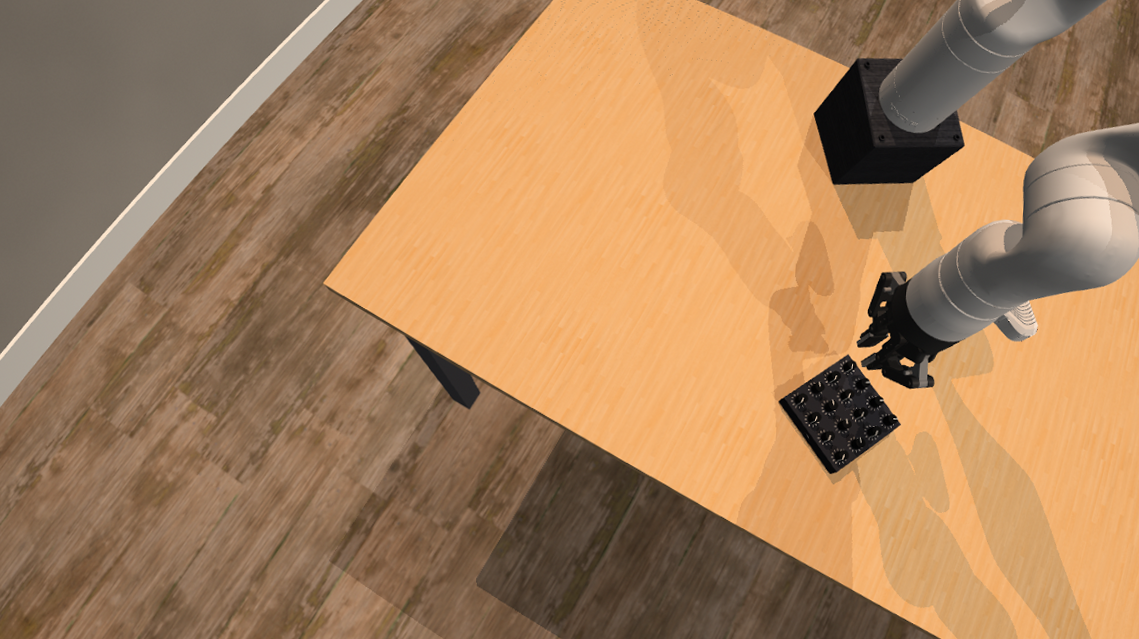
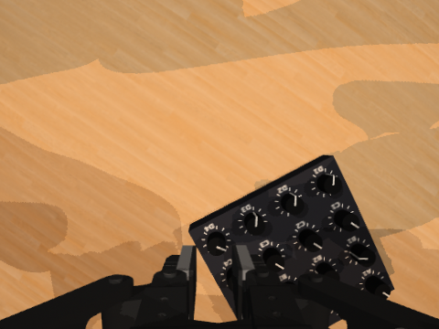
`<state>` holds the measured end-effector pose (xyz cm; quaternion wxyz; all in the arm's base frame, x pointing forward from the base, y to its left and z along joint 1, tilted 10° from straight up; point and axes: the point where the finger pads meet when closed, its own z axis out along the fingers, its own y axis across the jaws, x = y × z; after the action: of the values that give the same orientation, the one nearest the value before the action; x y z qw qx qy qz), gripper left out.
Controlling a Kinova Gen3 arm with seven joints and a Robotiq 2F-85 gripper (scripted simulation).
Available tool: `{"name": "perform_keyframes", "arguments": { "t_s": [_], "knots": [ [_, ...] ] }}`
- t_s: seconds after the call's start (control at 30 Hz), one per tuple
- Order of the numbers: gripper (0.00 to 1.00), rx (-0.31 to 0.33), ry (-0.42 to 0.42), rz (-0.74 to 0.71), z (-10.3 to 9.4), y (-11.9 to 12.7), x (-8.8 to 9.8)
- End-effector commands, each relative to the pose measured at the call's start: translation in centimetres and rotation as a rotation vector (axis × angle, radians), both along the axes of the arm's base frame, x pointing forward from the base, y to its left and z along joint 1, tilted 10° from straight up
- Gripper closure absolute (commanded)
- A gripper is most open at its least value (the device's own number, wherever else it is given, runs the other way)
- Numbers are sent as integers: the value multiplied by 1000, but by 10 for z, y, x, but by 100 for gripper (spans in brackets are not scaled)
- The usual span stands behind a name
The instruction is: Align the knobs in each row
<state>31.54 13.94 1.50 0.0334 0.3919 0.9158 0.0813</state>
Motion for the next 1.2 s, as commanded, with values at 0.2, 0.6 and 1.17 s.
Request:
{"name": "perform_keyframes", "arguments": {
  "t_s": [0.2, 0.6, 1.17],
  "knots": [
    [81, 26, 32, -219, 3, 0, 0],
    [81, 65, 70, -536, 7, -1, -1],
    [81, 115, 114, -920, 11, -2, -1]
  ]
}}
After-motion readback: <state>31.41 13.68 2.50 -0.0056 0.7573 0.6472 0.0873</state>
